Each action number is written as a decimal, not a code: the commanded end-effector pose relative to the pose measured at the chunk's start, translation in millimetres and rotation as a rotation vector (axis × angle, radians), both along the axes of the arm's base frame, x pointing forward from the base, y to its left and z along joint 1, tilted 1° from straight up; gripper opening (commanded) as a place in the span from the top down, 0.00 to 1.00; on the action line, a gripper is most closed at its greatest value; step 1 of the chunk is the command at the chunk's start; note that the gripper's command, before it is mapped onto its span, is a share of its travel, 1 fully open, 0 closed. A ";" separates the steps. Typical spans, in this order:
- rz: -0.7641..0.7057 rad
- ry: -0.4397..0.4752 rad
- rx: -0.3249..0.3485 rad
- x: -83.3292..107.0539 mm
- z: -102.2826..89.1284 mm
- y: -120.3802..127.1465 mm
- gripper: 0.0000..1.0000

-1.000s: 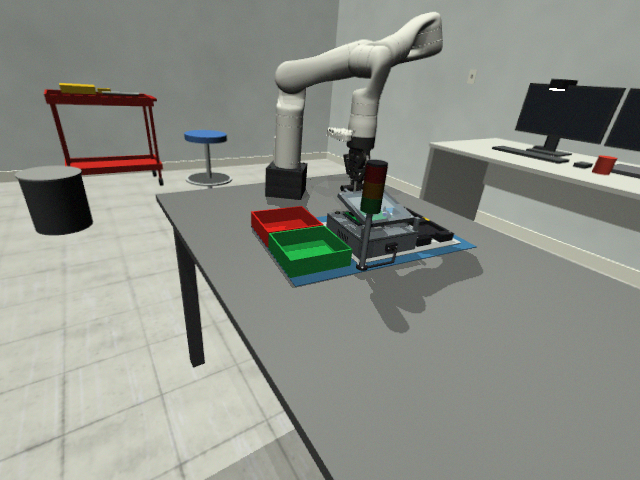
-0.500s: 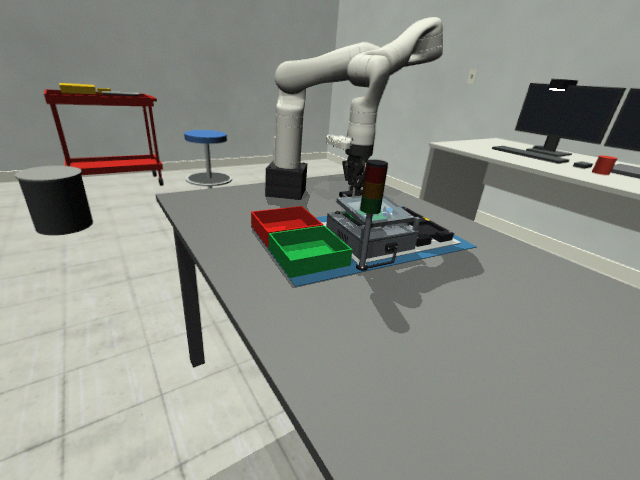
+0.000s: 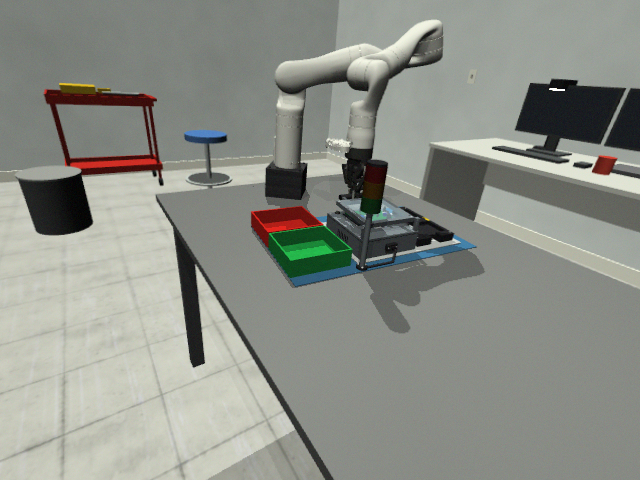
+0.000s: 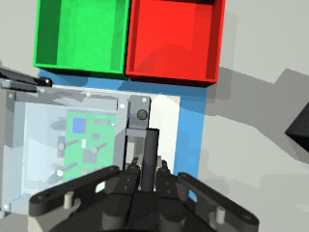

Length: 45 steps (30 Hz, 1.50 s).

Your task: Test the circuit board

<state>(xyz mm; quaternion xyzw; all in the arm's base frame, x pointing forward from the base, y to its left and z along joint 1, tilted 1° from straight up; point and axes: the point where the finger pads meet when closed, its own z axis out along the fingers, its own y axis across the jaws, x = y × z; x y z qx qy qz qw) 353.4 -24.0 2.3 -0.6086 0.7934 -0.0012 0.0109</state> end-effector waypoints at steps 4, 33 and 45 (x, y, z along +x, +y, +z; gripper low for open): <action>0.005 0.007 0.000 -0.2 -4.5 0.3 1.00; 0.005 0.007 0.000 -0.2 -5.1 0.3 1.00; 0.004 0.007 0.000 -0.2 -8.1 0.3 1.00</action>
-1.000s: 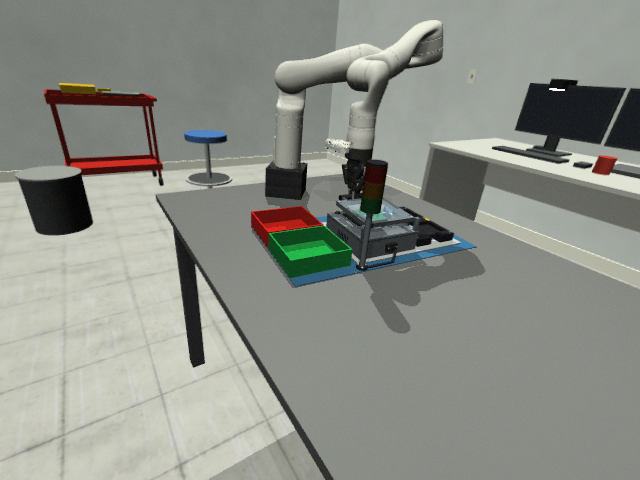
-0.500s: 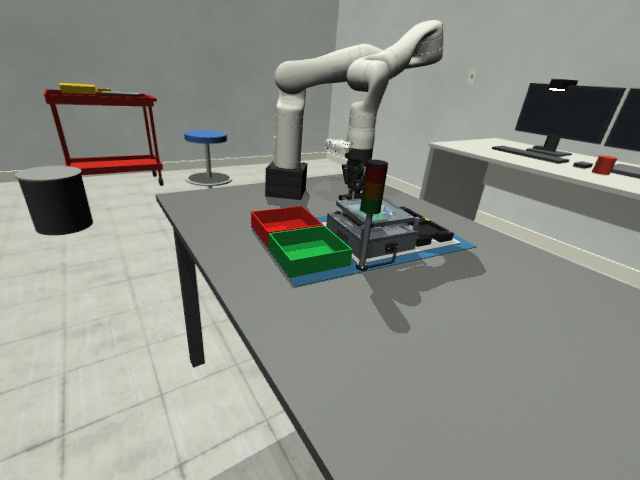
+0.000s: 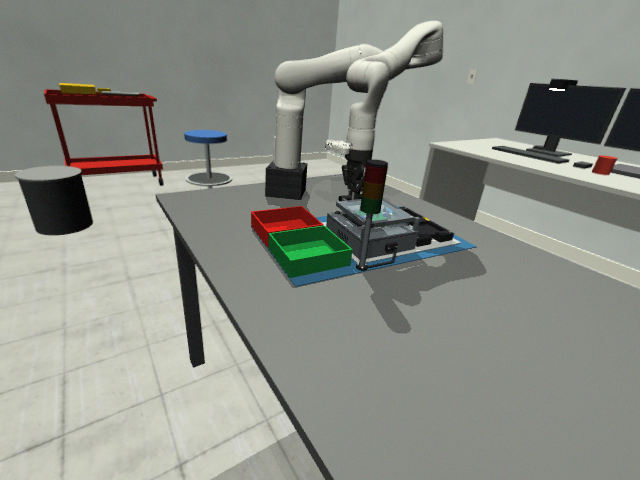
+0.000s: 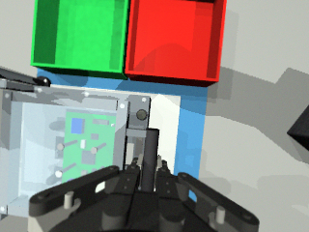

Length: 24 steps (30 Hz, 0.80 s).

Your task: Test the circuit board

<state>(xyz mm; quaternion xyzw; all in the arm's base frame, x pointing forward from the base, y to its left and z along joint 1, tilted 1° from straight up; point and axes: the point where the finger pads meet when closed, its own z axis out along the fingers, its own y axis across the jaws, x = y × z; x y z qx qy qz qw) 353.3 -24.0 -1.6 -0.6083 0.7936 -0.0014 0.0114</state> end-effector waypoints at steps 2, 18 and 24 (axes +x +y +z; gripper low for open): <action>0.005 0.008 -0.001 -0.2 -4.1 0.3 1.00; 0.005 0.008 -0.001 -0.1 -7.1 0.3 1.00; 0.005 0.008 -0.001 -0.1 -8.6 0.3 1.00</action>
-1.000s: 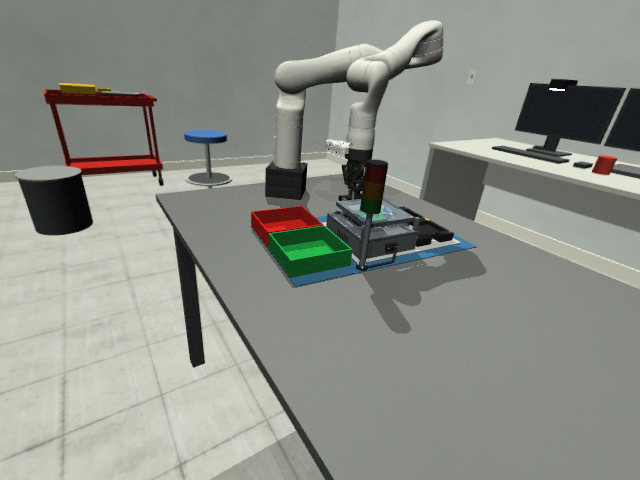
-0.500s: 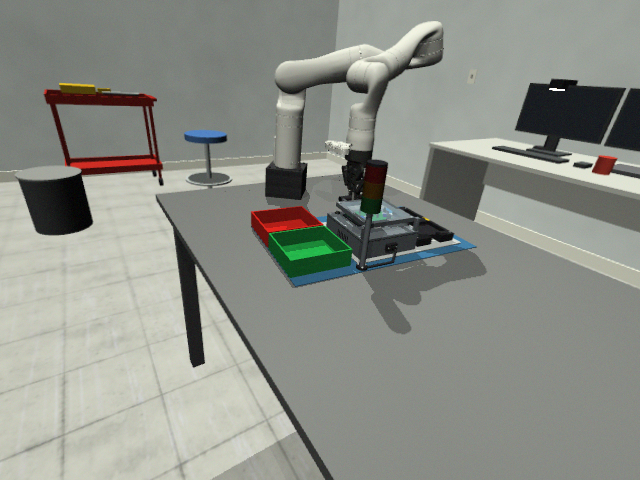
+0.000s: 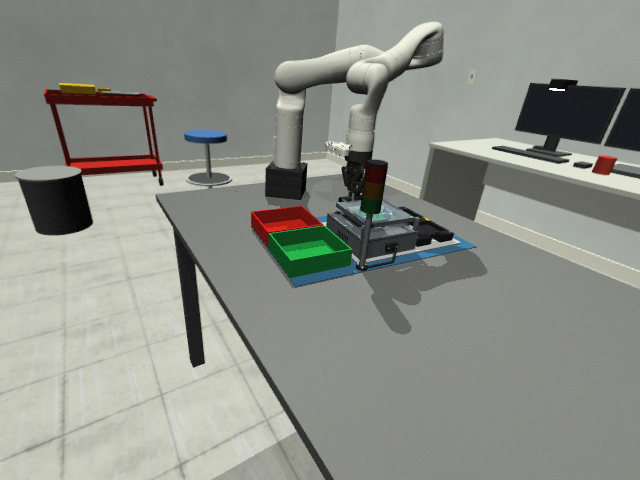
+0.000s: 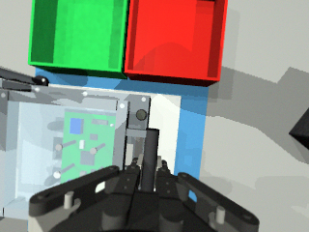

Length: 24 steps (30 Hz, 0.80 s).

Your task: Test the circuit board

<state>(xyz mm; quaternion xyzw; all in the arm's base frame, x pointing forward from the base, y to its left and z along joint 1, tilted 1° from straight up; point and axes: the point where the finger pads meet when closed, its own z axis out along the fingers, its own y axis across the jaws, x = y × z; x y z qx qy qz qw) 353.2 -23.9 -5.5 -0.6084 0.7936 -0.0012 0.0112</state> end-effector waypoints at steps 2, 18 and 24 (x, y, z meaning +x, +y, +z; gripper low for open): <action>0.005 0.007 -0.001 0.0 -5.9 0.2 1.00; 0.005 0.007 -0.001 0.0 -6.2 0.2 0.50; 0.005 0.007 -0.001 0.0 -6.2 0.2 0.50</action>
